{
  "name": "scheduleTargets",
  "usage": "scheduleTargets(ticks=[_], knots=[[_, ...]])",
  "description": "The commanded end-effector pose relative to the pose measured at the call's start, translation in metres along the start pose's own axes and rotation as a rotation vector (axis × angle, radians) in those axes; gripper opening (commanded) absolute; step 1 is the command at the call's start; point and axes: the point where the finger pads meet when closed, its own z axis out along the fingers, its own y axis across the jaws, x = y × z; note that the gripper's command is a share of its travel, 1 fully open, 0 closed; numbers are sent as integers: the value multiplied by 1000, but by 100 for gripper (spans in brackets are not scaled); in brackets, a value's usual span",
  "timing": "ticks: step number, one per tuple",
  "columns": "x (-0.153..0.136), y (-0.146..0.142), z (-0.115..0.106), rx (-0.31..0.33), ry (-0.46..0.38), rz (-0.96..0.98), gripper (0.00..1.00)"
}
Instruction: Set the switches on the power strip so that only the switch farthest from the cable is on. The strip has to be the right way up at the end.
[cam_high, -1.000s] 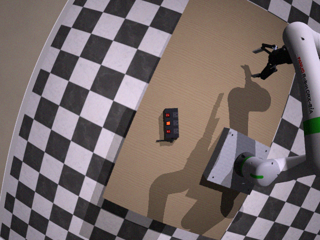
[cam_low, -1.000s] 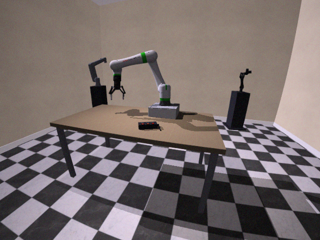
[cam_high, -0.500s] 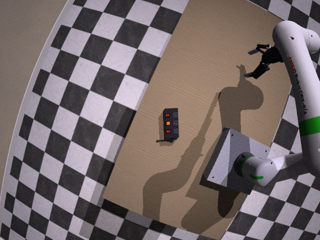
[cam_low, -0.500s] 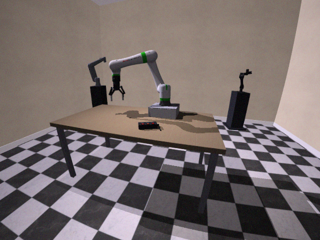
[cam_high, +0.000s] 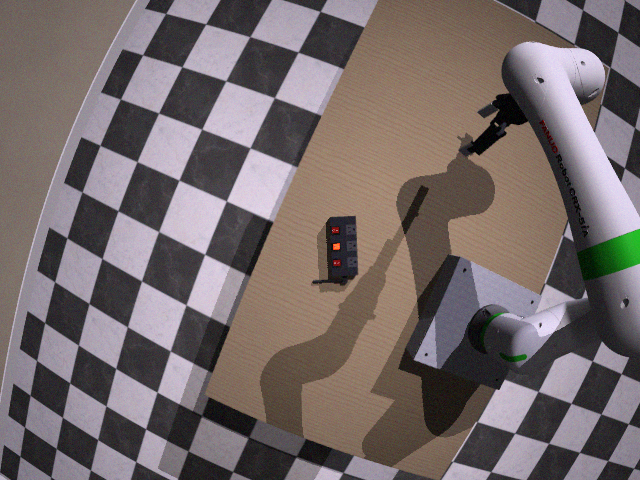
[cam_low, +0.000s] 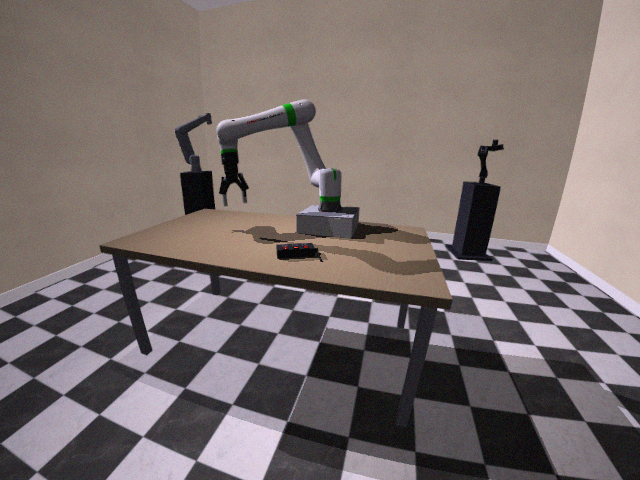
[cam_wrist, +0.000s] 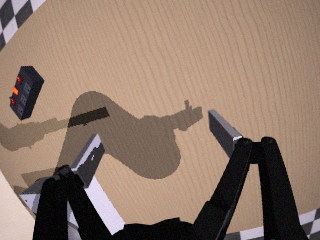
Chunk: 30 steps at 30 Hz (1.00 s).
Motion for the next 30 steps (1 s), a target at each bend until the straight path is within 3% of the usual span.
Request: scheduleTargets(ticks=[1,14,24,30], knots=[[19,-21,9,-5,-44,124,100],[51,-64,27,-29,-109,350,100],[81,-115,45,-88,-166,598,100],[88,-128,50,-108,-177,662,100]])
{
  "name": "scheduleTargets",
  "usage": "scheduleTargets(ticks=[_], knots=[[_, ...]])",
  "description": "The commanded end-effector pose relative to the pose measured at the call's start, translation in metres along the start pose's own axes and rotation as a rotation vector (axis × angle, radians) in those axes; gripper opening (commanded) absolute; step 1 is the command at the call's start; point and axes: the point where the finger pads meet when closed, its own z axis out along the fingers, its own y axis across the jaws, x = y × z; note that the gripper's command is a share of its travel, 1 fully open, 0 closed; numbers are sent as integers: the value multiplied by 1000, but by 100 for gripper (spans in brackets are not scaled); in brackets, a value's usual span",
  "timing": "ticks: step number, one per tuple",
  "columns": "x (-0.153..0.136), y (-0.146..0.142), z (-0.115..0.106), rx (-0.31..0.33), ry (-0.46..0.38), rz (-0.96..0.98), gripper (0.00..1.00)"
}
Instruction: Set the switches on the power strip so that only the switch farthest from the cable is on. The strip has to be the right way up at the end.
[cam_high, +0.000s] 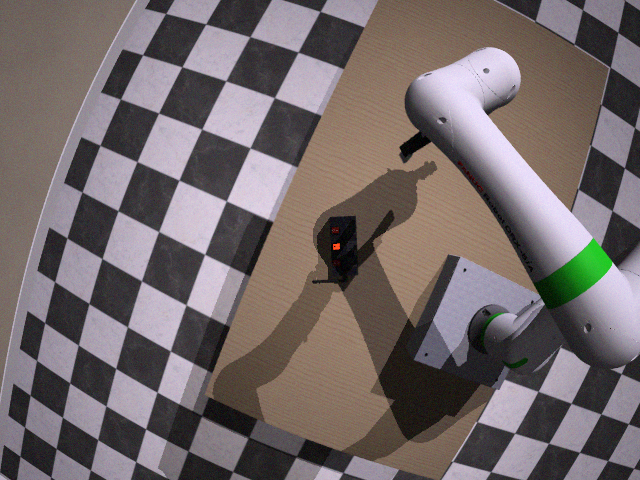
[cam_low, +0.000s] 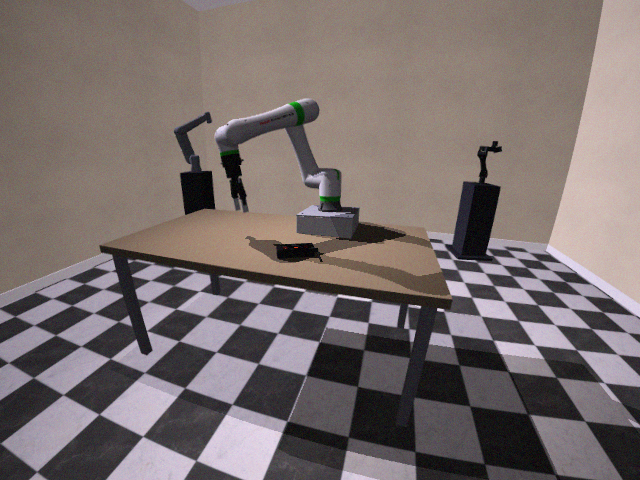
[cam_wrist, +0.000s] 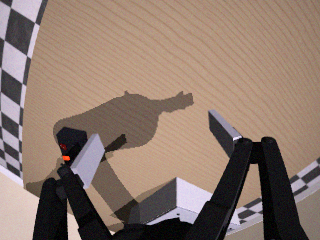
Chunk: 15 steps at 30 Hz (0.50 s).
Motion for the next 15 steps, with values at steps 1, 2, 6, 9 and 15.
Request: scheduleTargets(ticks=[1,2,6,9,15], knots=[[-2,-33,6,-48,-18,146,100],[-2,-33,6,-48,-18,146,100],[-4,-49,9,-67,-21,212,100],[-7,-65,12,-88,-22,278,100],[-13,-96,18,-129,-15,410,100]])
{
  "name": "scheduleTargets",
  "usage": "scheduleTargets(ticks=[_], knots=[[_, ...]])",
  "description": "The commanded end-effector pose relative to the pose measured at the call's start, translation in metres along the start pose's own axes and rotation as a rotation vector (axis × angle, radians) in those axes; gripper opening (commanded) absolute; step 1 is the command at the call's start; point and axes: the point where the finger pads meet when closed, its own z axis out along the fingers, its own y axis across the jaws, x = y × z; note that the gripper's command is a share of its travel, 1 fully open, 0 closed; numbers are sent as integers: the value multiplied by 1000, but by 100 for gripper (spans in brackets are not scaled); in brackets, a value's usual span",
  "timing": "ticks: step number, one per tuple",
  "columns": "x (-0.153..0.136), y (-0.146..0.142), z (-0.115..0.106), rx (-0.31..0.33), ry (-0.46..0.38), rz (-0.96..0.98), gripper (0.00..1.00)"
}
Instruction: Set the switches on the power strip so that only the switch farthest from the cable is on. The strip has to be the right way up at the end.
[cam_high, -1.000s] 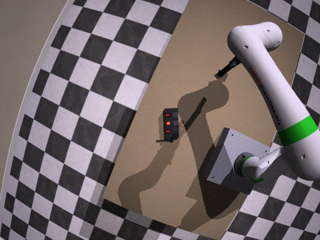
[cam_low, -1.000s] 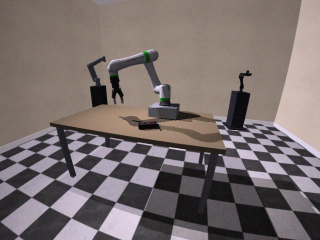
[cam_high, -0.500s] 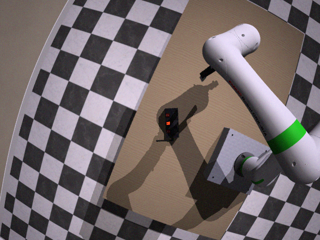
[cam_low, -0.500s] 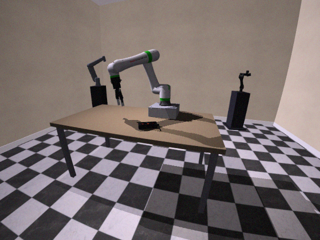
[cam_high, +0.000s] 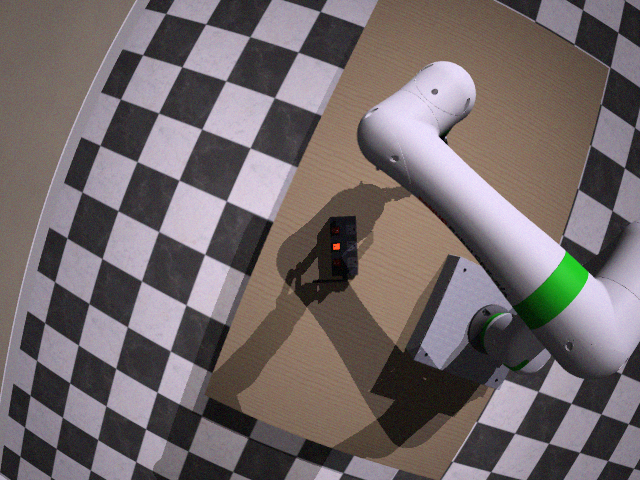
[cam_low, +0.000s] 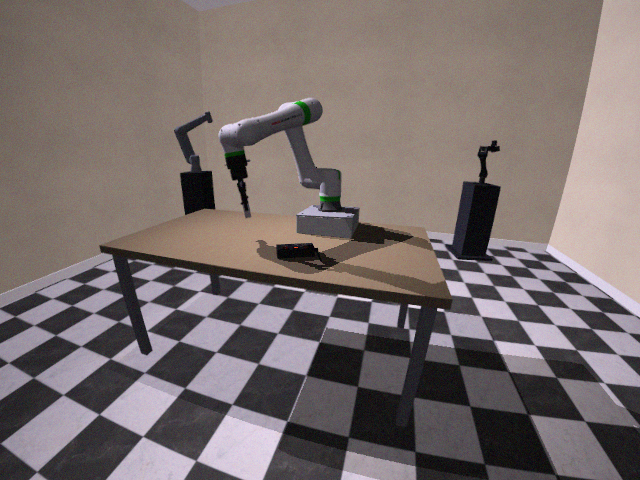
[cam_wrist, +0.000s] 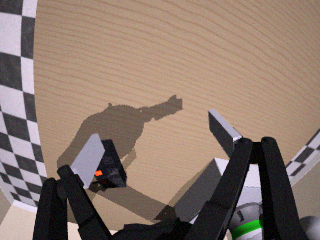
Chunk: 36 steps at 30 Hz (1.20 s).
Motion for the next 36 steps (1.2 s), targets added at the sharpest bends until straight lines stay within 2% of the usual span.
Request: scheduleTargets(ticks=[1,2,3,6,7,9,10,12,13,15,16,18,19,23,26,36], knots=[[-12,-24,3,-43,8,120,100],[-12,-24,3,-43,8,120,100],[-20,-38,4,-62,15,186,100],[-20,-38,4,-62,15,186,100],[-28,-51,6,-79,24,251,100],[-28,-51,6,-79,24,251,100],[-36,-64,8,-96,36,315,100],[-36,-64,8,-96,36,315,100],[-45,-77,9,-111,49,378,100],[-45,-77,9,-111,49,378,100],[-54,-89,11,-124,65,439,100],[-54,-89,11,-124,65,439,100],[-63,-100,12,-136,81,499,100],[-63,-100,12,-136,81,499,100],[-80,-122,15,-154,118,614,100],[-106,-150,19,-168,178,772,100]])
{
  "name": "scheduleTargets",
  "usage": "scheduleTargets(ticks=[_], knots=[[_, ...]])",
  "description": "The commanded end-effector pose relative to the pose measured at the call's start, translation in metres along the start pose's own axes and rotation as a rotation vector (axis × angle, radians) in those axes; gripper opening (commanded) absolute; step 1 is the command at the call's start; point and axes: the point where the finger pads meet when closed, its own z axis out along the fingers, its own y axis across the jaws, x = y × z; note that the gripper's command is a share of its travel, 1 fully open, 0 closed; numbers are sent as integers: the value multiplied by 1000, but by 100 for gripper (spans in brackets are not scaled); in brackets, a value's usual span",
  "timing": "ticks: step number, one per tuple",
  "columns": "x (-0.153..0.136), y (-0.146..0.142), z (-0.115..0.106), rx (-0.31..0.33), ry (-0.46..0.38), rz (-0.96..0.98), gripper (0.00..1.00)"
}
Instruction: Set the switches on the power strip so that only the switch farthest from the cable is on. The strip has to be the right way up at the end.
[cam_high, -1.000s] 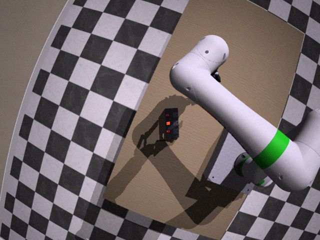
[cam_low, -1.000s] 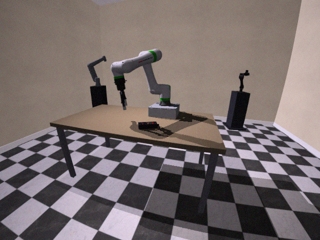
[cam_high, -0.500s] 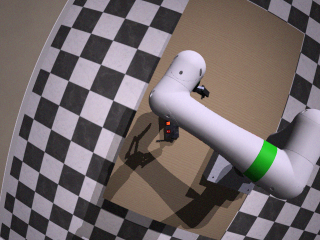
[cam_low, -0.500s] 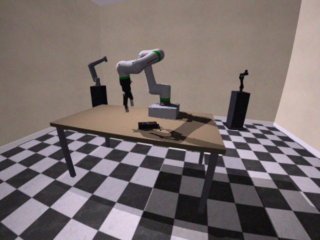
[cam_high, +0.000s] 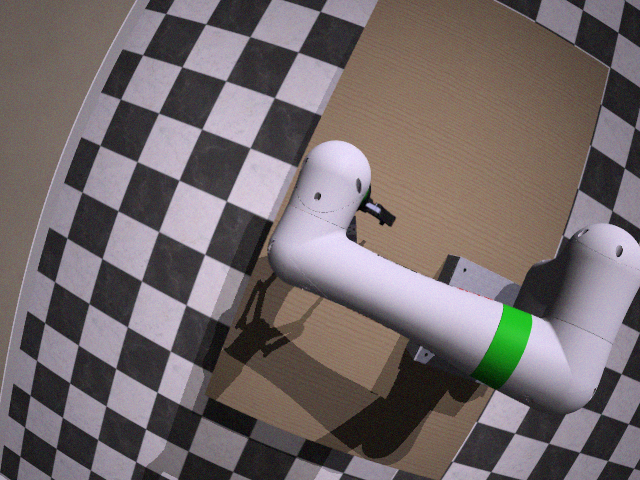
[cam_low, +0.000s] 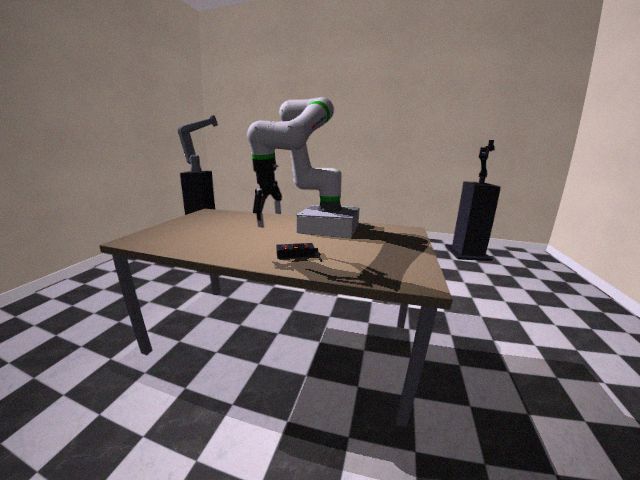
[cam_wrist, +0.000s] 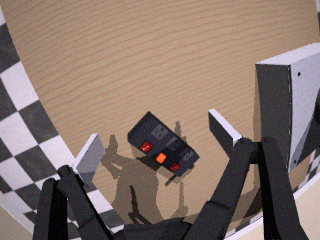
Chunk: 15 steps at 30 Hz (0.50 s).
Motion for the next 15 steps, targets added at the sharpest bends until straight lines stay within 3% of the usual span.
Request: scheduleTargets(ticks=[1,4,6,15], knots=[[-31,-4,-3,-4,51,141,100],[-31,-4,-3,-4,51,141,100],[-53,-6,-5,2,80,232,100],[-89,-7,-8,23,126,382,100]])
